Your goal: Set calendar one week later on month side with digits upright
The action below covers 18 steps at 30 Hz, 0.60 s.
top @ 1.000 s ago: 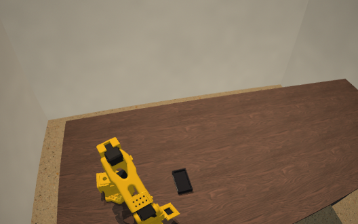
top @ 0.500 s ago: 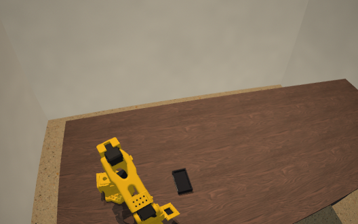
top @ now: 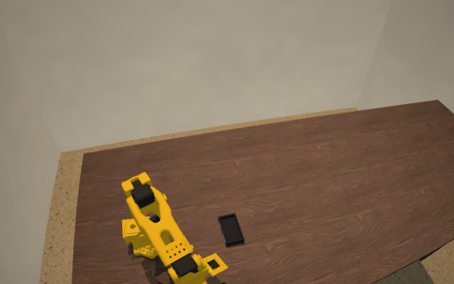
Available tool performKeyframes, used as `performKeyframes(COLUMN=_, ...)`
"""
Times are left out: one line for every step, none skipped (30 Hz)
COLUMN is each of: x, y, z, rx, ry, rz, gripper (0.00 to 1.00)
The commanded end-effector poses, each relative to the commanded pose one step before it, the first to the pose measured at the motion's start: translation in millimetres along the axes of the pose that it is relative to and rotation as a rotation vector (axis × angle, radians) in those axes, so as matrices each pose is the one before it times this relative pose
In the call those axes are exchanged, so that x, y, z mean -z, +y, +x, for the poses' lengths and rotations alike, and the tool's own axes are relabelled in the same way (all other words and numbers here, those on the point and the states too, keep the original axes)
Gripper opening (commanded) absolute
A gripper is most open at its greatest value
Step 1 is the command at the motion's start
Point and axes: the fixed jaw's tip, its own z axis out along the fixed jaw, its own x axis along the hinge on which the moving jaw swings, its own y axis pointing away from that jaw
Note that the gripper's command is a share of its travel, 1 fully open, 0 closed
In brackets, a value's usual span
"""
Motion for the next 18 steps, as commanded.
performKeyframes(x=21.102, y=-6.62, z=1.51, rx=0.00111, ry=0.00225, rz=0.06739, gripper=0.0)
performKeyframes(x=2.628, y=0.48, z=-0.01, rx=0.0, ry=0.0, rz=0.0, gripper=0.0)
performKeyframes(x=2.375, y=0.48, z=-0.01, rx=0.0, ry=0.0, rz=0.0, gripper=0.0)
performKeyframes(x=2.097, y=0.46, z=-0.01, rx=0.0, ry=0.0, rz=0.0, gripper=0.0)
performKeyframes(x=1.782, y=0.42, z=-0.01, rx=0.0, ry=0.0, rz=0.0, gripper=0.0)
performKeyframes(x=1.46, y=0.36, z=-0.01, rx=0.0, ry=0.0, rz=0.0, gripper=0.0)
performKeyframes(x=1.143, y=0.29, z=-0.01, rx=0.0, ry=0.0, rz=0.0, gripper=0.0)
performKeyframes(x=0.825, y=0.22, z=0.0, rx=0.0, ry=0.0, rz=0.0, gripper=0.0)
performKeyframes(x=0.538, y=0.15, z=0.0, rx=0.0, ry=0.0, rz=0.0, gripper=0.0)
performKeyframes(x=0.3, y=0.08, z=-0.01, rx=0.0, ry=0.0, rz=0.0, gripper=0.0)
performKeyframes(x=0.116, y=0.03, z=0.0, rx=0.0, ry=0.0, rz=0.0, gripper=0.0)
performKeyframes(x=0.018, y=0.0, z=0.0, rx=0.0, ry=0.0, rz=0.0, gripper=0.0)
performKeyframes(x=0.0, y=0.0, z=0.0, rx=0.0, ry=0.0, rz=0.0, gripper=0.0)
performKeyframes(x=0.0, y=0.0, z=0.0, rx=0.0, ry=0.0, rz=0.0, gripper=0.0)
performKeyframes(x=-0.002, y=-0.01, z=-0.02, rx=0.00013, ry=0.0, rz=0.00001, gripper=0.0)
performKeyframes(x=0.0, y=-0.01, z=-0.14, rx=0.00085, ry=-0.00003, rz=-0.00003, gripper=0.0)
performKeyframes(x=-0.001, y=-0.04, z=-0.35, rx=0.00214, ry=-0.00001, rz=0.0, gripper=0.0)
performKeyframes(x=0.004, y=-0.06, z=-0.67, rx=0.00402, ry=-0.00007, rz=0.00001, gripper=0.0)
